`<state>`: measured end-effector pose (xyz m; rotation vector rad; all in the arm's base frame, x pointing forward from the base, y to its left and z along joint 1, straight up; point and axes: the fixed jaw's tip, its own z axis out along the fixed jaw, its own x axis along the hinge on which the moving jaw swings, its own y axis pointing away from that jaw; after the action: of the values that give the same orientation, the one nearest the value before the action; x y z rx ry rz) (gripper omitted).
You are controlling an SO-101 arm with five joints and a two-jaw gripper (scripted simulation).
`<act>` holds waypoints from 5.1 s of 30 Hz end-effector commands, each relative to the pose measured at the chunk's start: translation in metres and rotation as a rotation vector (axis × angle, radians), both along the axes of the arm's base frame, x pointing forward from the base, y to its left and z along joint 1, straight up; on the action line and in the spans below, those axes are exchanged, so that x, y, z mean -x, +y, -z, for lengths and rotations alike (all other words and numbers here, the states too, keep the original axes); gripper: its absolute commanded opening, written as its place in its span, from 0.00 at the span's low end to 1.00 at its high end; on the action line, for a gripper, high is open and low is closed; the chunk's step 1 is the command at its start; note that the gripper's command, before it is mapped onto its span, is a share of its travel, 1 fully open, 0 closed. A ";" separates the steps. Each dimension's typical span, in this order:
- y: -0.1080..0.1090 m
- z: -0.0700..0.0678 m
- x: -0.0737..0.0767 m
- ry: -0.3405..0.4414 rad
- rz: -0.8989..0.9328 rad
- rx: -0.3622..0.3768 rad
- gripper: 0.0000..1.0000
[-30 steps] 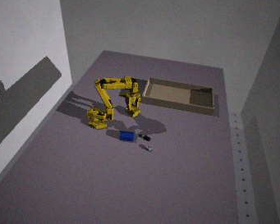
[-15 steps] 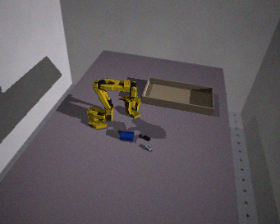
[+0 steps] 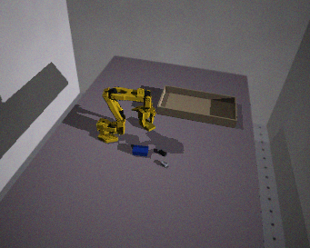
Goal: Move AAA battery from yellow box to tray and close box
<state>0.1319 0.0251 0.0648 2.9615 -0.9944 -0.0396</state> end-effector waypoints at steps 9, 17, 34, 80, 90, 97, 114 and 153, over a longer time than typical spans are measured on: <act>-0.003 -0.005 -0.002 -0.030 -0.002 -0.009 0.21; -0.004 -0.005 -0.002 -0.030 -0.002 -0.009 0.21; -0.004 -0.005 -0.002 -0.030 -0.002 -0.009 0.21; -0.004 0.044 -0.004 -0.030 -0.002 -0.009 0.21; -0.004 0.052 -0.002 -0.030 -0.002 -0.009 0.21; -0.004 0.054 -0.002 -0.030 -0.002 -0.009 0.21; -0.004 0.054 -0.001 -0.030 -0.002 -0.009 0.21; -0.004 0.058 -0.002 -0.030 -0.002 -0.009 0.21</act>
<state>0.1319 0.0216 0.0066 2.9709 -0.9975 -0.0161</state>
